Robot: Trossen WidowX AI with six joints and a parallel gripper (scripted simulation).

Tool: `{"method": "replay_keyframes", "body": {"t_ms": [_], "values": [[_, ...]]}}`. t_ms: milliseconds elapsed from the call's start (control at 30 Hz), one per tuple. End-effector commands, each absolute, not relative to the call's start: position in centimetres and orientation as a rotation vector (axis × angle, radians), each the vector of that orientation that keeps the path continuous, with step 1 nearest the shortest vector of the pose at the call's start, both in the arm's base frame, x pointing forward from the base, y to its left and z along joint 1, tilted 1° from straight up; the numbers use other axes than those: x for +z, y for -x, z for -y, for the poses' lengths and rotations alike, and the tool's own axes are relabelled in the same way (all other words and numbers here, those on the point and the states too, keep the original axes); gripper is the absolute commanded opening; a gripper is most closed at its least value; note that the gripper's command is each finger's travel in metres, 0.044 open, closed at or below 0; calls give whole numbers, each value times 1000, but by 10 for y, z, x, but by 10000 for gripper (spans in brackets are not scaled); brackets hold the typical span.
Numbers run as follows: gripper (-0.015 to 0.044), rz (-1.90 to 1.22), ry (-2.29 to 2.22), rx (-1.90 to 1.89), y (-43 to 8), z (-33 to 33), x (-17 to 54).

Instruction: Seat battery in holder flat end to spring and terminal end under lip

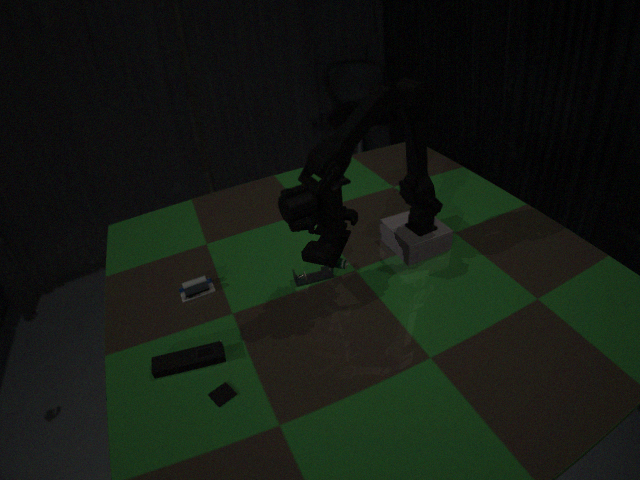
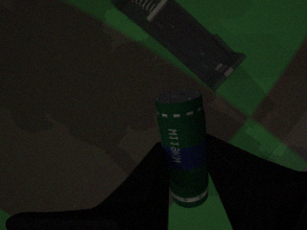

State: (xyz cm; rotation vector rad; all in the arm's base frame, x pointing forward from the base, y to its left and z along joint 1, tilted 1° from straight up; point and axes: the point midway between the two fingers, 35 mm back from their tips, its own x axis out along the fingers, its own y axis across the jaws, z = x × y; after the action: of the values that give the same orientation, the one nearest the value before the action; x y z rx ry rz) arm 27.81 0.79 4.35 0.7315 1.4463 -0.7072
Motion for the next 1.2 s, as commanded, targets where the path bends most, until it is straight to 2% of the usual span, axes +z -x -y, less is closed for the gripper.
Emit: {"method": "replay_keyframes", "body": {"t_ms": [0,467,800,1167], "values": [[74,-1481,-594,-568,-289,6,48],[74,-1551,-190,-178,-305,50,55],[74,-1562,-181,-161,-305,52,53],[74,-1724,-202,-155,-302,51,28]]}}
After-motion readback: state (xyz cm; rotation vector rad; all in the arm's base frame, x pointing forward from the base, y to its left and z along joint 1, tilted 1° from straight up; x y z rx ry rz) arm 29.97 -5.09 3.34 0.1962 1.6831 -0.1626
